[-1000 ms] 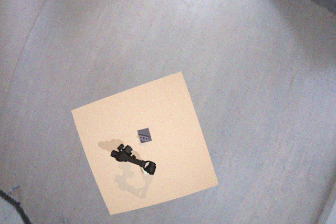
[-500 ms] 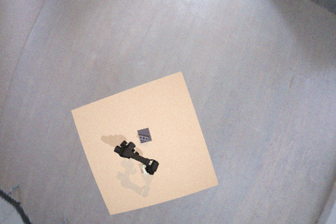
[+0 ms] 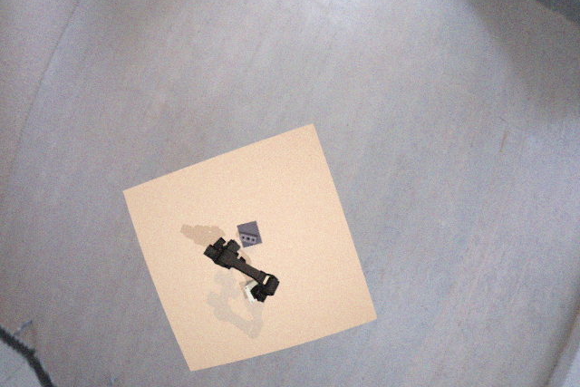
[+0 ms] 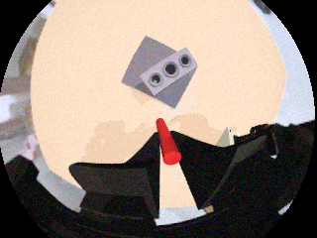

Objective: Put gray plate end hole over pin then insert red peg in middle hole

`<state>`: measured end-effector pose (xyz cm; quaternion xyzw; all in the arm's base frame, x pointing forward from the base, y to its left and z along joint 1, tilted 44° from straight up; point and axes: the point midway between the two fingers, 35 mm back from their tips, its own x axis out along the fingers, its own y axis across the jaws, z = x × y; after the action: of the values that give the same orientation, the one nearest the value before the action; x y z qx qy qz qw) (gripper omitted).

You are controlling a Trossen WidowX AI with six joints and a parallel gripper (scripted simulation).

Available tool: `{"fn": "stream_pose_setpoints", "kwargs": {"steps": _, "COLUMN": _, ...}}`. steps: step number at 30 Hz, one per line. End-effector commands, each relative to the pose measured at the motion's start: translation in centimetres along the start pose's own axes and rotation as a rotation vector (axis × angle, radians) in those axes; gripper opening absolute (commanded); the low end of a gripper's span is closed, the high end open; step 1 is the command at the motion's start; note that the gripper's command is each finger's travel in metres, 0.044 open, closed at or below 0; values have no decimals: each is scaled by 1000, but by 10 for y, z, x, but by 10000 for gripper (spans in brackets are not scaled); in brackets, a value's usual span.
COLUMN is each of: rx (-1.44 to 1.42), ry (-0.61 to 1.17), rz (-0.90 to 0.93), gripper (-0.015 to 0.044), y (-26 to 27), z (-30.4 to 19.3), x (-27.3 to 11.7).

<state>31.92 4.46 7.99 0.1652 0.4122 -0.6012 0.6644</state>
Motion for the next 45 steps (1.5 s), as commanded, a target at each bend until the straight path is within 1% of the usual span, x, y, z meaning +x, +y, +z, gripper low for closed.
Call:
{"fn": "stream_pose_setpoints", "kwargs": {"steps": 1, "rx": 3, "ry": -5, "rz": 6, "gripper": 0, "y": -2, "z": 13, "x": -2}}
{"fn": "stream_pose_setpoints", "kwargs": {"steps": 24, "rx": 1, "ry": -28, "rz": -9, "gripper": 0, "y": -23, "z": 80, "x": -1}}
{"fn": "stream_pose_setpoints", "kwargs": {"steps": 45, "rx": 0, "ry": -29, "rz": -9, "gripper": 0, "y": -23, "z": 81, "x": -1}}
